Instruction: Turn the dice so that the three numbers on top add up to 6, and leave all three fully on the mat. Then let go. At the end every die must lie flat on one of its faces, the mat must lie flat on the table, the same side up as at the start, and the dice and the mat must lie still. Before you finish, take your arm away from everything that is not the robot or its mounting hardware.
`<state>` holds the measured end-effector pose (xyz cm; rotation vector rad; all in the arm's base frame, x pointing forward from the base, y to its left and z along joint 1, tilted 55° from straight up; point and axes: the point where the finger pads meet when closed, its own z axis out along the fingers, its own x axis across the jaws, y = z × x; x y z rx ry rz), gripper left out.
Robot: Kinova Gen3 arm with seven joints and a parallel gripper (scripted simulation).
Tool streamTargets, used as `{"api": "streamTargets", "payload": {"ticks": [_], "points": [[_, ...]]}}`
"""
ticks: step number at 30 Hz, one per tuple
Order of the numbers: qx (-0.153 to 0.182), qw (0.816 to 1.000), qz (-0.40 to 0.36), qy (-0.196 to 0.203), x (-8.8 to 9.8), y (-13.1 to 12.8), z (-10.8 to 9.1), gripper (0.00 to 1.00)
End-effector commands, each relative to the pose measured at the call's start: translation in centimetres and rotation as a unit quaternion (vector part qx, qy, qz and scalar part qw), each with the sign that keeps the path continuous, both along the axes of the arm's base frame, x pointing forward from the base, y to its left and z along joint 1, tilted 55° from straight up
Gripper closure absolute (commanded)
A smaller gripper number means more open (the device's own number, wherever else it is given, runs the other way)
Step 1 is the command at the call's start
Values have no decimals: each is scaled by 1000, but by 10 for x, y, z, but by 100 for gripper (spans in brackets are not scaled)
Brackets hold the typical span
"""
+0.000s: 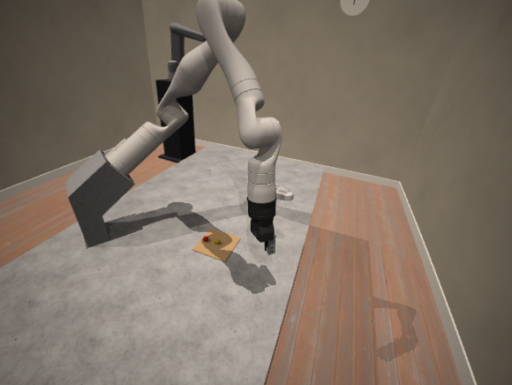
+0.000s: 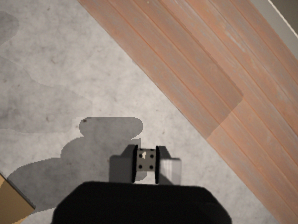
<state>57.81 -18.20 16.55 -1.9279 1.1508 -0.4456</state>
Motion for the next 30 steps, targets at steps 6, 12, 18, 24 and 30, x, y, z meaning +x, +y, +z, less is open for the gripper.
{"api": "streamTargets", "payload": {"ticks": [6, 12, 18, 24, 30], "points": [[73, 995, -37, 60, -44, 45, -14, 66], [116, 987, -58, 95, -66, 71, -20, 66], [151, 978, -75, 125, -85, 94, -24, 66], [184, 966, -92, 154, -104, 117, -26, 66], [200, 960, -100, 169, -114, 128, -27, 66]]}}
